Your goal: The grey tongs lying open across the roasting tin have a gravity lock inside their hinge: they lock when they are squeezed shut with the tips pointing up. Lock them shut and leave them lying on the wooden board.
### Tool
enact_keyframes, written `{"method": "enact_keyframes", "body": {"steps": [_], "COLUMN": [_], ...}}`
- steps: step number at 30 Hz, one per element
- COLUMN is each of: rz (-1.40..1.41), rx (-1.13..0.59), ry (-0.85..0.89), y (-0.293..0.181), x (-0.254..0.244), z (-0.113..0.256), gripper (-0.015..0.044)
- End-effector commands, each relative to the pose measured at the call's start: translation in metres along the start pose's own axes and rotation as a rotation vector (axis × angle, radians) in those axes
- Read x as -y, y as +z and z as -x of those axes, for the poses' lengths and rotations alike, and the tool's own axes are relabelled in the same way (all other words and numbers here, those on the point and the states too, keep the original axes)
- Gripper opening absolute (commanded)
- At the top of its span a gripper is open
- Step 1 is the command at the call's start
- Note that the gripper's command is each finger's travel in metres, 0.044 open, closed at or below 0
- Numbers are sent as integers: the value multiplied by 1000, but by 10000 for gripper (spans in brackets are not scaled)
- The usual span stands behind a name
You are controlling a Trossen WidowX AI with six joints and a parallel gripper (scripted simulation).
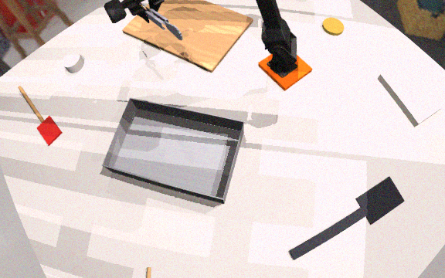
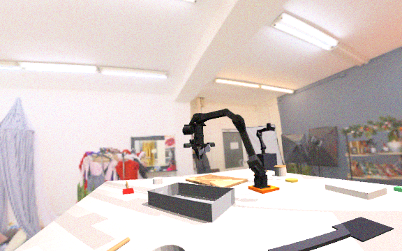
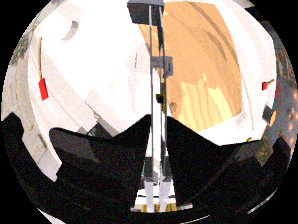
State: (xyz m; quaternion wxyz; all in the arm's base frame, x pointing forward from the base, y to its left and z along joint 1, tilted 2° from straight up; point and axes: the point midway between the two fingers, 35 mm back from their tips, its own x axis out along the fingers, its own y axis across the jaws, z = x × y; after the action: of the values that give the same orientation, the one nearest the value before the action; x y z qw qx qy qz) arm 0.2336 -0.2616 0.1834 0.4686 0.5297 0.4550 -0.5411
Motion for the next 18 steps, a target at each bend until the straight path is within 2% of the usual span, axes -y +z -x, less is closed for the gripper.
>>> {"method": "enact_keyframes", "body": {"steps": [1,18], "rz": [109,638], "rx": [5,4], "ry": [-4,-7], "y": [4,20], "x": [4,20], "z": [0,0], "gripper": [-150,-150]}}
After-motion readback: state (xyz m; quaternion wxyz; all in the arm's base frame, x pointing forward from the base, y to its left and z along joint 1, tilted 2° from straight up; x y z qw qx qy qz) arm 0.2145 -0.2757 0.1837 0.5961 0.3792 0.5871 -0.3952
